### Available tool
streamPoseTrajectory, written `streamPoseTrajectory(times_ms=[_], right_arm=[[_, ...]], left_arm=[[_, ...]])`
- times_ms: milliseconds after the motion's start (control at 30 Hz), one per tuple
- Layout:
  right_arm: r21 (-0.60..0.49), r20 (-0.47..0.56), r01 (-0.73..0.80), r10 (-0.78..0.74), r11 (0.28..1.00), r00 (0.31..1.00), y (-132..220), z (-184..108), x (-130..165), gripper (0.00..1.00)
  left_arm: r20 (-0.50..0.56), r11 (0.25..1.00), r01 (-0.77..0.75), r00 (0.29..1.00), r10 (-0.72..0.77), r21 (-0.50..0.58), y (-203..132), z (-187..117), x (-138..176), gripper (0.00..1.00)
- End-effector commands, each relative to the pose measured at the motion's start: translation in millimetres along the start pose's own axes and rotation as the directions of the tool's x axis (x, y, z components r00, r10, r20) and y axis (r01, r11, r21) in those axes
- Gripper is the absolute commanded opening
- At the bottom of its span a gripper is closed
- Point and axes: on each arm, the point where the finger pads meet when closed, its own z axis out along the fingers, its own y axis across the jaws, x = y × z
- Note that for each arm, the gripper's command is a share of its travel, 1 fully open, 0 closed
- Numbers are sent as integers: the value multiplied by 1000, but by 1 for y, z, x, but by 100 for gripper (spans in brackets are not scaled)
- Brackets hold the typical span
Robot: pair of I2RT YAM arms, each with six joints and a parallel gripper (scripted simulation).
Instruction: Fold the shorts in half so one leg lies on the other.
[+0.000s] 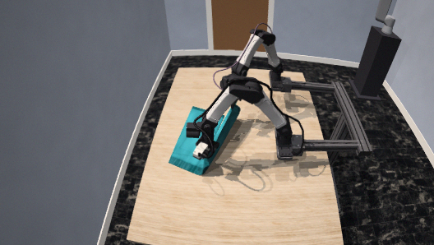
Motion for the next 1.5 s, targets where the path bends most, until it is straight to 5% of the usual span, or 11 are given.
streamPoseTrajectory(times_ms=[0,267,533,767,900,1067,1100,1133,1333,1467], right_arm=[[11,-4,25,-25,1000,1000,2,-14,-2,0],[15,-3,11,-11,1000,1000,-4,-15,0,0],[68,69,83,-88,994,994,-42,-46,-11,0],[61,50,63,-66,996,997,-32,-41,-6,0],[64,40,107,-110,992,993,-50,-23,-6,0],[84,54,86,-90,993,994,-60,-33,-6,0],[85,54,87,-92,993,994,-61,-34,-5,0],[85,55,92,-97,992,994,-59,-33,-7,0],[100,55,133,-139,986,989,-73,-19,-8,0],[114,52,161,-168,980,984,-90,-13,-5,0]], left_arm=[[87,993,23,996,-33,112,-39,-39,-19,0],[101,987,43,993,-59,152,-57,-54,-20,0],[110,986,39,992,-57,163,-55,-54,-30,0],[113,977,78,988,-102,197,-65,-60,-28,0],[123,974,51,989,-80,221,-74,-63,-22,0],[121,974,74,987,-102,216,-70,-65,-30,0],[117,970,88,986,-116,225,-65,-48,-12,0],[85,988,99,990,-110,122,-54,-28,-16,0],[89,983,129,986,-141,132,-63,-28,-24,0],[115,971,108,984,-134,213,-77,-57,-31,0]])
